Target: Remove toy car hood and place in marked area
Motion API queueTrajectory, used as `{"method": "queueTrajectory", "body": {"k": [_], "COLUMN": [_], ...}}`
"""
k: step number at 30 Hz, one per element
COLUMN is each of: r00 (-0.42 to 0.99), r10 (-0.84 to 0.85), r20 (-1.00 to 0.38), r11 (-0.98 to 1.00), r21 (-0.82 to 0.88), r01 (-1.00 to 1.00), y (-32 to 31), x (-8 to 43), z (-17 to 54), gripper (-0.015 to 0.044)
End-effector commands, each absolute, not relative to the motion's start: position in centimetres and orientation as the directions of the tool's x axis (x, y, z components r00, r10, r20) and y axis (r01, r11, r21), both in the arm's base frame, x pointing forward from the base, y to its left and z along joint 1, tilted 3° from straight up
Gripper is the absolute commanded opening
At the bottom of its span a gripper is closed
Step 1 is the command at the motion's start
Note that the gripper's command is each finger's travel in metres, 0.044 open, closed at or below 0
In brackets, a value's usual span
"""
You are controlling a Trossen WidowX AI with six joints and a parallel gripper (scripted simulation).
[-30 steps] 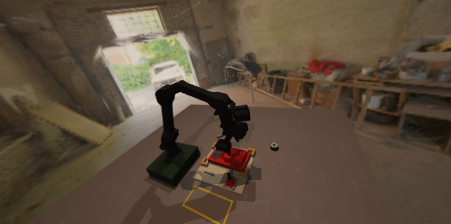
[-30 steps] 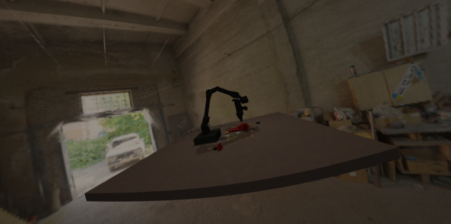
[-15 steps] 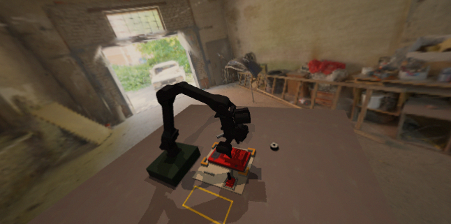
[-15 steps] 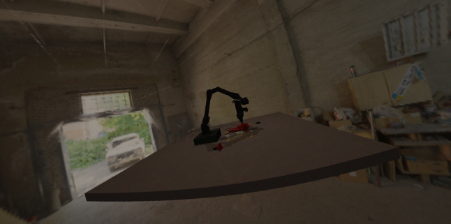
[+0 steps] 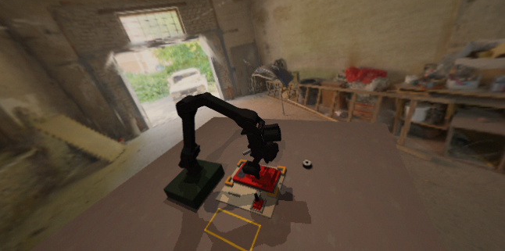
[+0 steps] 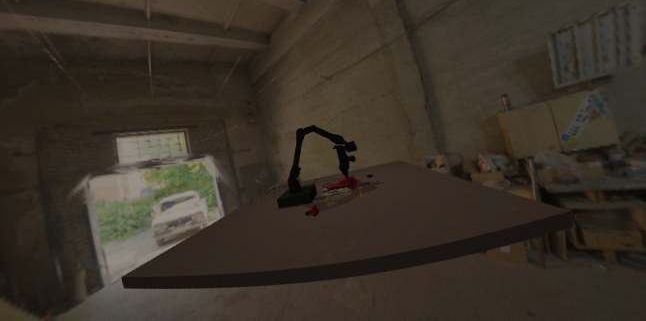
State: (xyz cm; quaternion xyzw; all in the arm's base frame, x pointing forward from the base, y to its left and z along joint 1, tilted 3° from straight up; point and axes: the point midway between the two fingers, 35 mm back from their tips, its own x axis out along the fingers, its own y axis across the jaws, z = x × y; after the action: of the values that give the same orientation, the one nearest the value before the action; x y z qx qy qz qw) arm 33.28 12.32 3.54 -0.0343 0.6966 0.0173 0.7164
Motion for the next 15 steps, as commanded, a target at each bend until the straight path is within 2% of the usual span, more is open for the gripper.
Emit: {"method": "queueTrajectory", "body": {"k": [1, 15], "r00": [0.019, 0.019], "r10": [-0.031, -0.031], "r20": [-0.999, -0.999], "r11": [0.997, 0.997], "r21": [-0.032, -0.032], "r01": [-0.076, -0.076], "y": [12.18, 12.17], "x": [33.12, 33.13], "z": [2.97, 2.56], "gripper": [0.0440, 0.0440]}}
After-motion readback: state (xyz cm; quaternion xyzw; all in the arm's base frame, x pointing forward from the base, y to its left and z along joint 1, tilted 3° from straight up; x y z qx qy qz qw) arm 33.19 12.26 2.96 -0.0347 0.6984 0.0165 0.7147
